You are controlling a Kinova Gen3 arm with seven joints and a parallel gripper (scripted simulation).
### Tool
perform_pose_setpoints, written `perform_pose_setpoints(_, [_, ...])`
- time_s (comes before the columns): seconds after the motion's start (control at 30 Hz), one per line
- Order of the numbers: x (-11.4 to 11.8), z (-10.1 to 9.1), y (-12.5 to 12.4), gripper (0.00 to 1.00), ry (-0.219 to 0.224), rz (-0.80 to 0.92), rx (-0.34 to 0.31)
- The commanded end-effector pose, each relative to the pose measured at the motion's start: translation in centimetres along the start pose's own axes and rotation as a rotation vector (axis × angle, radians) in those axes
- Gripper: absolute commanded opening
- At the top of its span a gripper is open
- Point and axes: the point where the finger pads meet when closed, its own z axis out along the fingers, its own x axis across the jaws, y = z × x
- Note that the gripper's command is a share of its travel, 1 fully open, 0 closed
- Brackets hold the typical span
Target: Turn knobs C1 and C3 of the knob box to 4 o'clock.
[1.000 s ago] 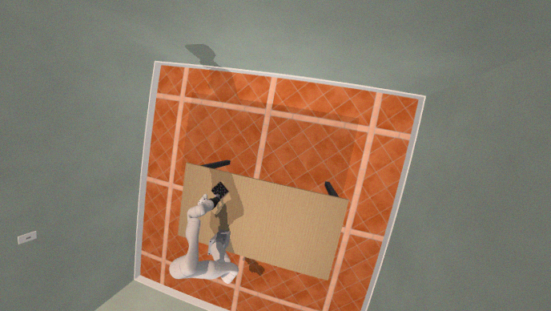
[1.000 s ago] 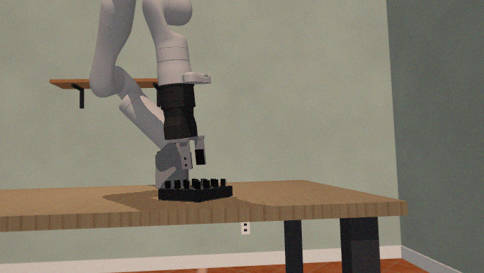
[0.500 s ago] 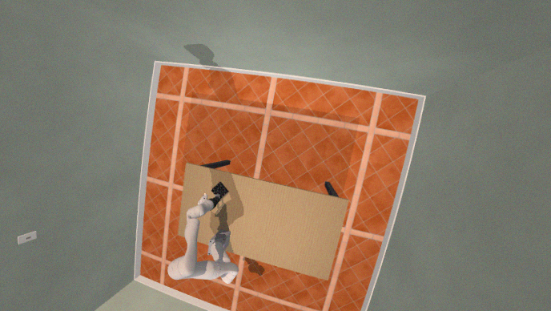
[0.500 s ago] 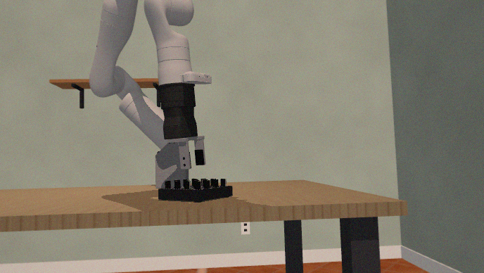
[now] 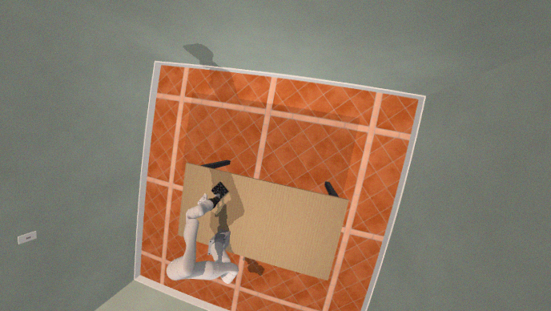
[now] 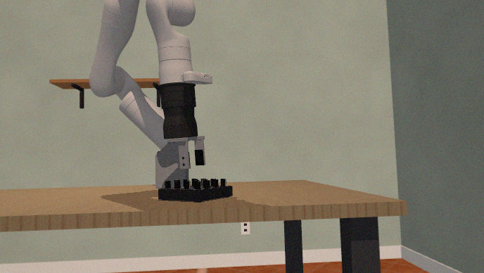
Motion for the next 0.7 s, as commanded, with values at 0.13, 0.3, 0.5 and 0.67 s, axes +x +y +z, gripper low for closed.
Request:
perform_pose_setpoints(0.13, [0.00,-0.02,0.00,1.00,0.010,0.021,0.000])
perform_pose_setpoints(0.3, [0.10,-0.04,-0.01,1.00,0.016,0.030,0.000])
perform_pose_setpoints(0.5, [0.19,-0.06,-0.02,1.00,0.022,0.039,-0.001])
perform_pose_setpoints(0.67, [0.29,-0.08,-0.04,1.00,0.028,0.047,-0.001])
